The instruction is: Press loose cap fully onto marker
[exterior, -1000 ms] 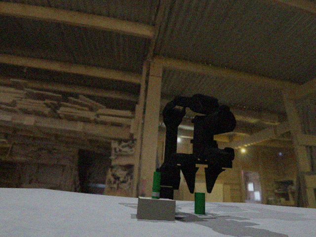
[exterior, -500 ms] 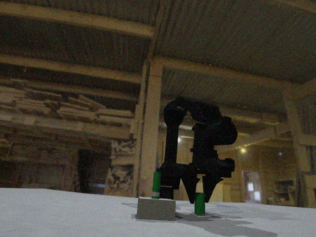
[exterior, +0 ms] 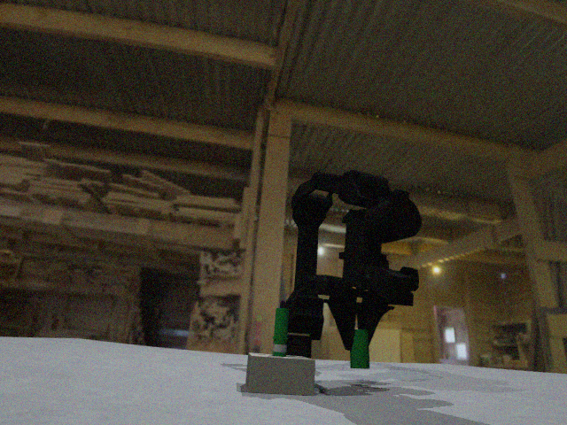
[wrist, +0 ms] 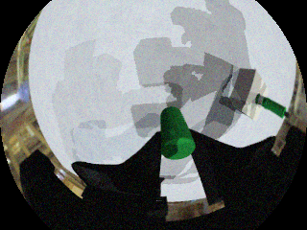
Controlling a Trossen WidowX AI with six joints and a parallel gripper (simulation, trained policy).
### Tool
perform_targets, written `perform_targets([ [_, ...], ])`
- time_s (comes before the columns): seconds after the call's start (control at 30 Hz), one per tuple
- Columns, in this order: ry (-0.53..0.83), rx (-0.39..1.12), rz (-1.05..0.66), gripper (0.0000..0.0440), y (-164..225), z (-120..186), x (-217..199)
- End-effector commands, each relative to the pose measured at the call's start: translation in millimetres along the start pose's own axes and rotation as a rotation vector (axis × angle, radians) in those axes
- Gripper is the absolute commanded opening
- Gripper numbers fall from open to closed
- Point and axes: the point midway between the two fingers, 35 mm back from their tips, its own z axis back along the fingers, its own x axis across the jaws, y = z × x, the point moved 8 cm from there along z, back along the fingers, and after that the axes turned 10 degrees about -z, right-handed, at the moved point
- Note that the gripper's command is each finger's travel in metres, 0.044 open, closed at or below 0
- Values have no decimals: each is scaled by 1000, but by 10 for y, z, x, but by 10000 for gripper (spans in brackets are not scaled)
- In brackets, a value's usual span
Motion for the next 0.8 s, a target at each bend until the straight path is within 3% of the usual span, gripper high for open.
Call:
perform_targets([
  [0.0, 7, -36, -4, 38, -22, 140, -31],
  [0.77, -5, -139, -132, 22, -222, 769, -487],
])
